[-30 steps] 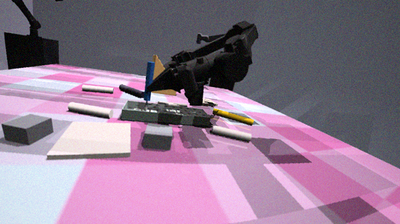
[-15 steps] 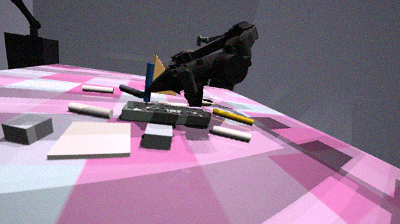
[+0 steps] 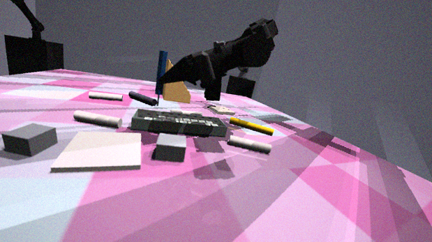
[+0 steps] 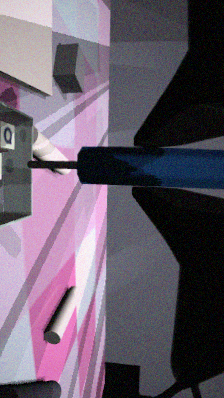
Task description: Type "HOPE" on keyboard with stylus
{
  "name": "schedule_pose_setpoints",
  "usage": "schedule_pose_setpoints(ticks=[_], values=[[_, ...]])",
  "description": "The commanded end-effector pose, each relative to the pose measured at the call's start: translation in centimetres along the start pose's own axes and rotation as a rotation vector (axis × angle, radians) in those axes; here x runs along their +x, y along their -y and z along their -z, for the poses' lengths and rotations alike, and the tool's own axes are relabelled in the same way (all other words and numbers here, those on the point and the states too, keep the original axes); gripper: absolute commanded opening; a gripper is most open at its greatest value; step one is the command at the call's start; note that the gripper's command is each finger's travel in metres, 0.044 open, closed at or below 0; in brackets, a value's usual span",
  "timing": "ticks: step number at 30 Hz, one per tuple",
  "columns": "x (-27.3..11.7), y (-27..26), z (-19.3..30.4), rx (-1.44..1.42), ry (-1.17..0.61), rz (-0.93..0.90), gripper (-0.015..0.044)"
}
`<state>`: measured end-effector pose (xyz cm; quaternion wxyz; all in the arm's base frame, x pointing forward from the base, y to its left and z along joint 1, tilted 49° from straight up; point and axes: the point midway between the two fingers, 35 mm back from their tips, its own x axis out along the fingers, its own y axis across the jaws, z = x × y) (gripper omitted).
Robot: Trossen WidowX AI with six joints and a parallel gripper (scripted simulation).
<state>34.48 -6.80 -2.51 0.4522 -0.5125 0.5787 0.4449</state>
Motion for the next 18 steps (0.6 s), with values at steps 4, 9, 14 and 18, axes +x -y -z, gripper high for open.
schedule_pose_setpoints(ticks=[4,9,14,18], values=[[0.0,0.0,0.0,0.0,0.0,0.0,0.0065],[0.1,0.3,0.2,-0.001,-0.001,0.001,0.0],[0.7,1.7,0.8,-0.006,-0.004,0.006,0.0],[1.0,2.1,1.0,-0.008,-0.005,0.007,0.0]])
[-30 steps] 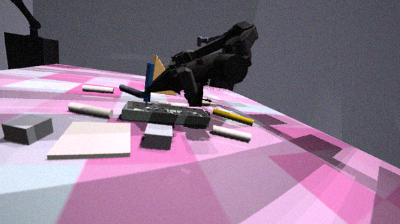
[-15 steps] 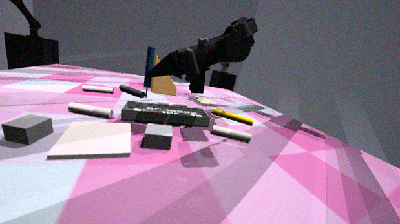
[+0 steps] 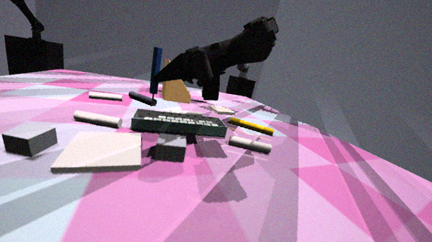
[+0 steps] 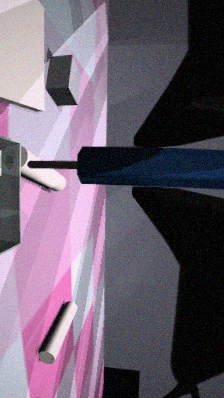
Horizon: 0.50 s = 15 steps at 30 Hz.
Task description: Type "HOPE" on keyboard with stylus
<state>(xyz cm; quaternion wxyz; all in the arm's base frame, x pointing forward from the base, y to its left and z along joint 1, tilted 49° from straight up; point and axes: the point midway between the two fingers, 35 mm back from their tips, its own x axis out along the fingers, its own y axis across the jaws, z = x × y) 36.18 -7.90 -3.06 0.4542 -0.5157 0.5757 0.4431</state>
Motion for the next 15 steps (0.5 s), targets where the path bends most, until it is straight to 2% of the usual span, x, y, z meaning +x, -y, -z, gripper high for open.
schedule_pose_setpoints(ticks=[1,12,15], values=[[0.5,0.3,-0.1,-0.006,-0.005,-0.003,0.0],[1.2,0.3,-1.6,-0.006,-0.004,-0.003,0.0],[1.4,0.3,-1.7,-0.006,-0.004,-0.003,0.0079]])
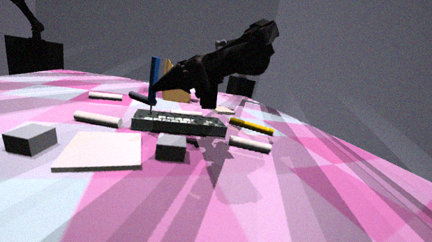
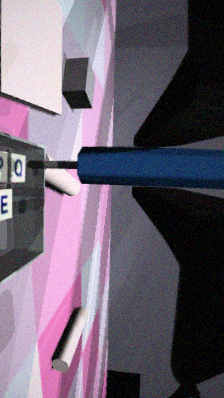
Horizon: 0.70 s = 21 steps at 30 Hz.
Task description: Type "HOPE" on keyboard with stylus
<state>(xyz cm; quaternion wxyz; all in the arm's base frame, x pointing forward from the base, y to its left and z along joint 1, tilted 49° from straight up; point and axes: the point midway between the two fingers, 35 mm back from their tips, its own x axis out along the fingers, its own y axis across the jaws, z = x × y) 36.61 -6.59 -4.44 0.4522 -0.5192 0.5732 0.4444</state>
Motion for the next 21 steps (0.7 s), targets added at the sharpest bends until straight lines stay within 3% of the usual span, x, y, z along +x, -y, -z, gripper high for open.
schedule_pose_setpoints(ticks=[1,21], values=[[0.35,-0.13,-0.1,0.003,-0.002,-0.006,0.0081],[0.76,-0.14,-0.83,0.003,-0.002,-0.006,0.0081]])
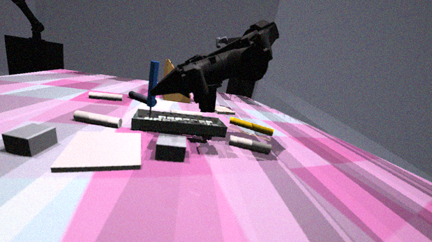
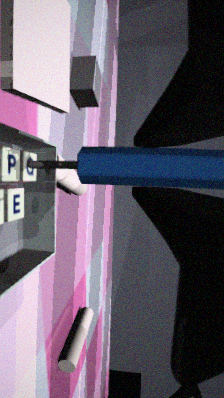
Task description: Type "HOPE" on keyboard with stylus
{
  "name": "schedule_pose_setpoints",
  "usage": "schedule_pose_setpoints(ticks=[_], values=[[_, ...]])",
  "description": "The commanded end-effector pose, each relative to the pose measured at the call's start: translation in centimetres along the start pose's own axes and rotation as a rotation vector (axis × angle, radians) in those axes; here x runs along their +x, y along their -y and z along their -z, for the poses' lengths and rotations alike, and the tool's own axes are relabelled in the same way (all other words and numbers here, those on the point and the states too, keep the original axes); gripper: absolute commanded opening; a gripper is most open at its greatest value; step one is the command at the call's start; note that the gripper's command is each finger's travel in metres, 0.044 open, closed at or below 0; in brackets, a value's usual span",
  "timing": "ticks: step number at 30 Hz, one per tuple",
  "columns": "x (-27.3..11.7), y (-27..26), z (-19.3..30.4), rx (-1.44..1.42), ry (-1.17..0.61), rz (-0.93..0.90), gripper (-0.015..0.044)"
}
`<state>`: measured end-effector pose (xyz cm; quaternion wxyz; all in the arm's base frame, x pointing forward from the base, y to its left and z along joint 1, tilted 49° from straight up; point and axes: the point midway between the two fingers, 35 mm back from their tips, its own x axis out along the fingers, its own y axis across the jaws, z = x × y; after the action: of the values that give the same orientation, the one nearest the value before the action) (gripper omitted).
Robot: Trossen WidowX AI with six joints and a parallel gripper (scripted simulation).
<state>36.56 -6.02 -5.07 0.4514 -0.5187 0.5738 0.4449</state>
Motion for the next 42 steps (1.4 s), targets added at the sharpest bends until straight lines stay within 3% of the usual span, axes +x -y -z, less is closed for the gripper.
schedule_pose_setpoints(ticks=[1,42], values=[[0.3,-0.1,-0.2,0.003,-0.001,-0.004,0.0081],[0.4,0.0,-0.4,0.003,-0.001,-0.004,0.0081]])
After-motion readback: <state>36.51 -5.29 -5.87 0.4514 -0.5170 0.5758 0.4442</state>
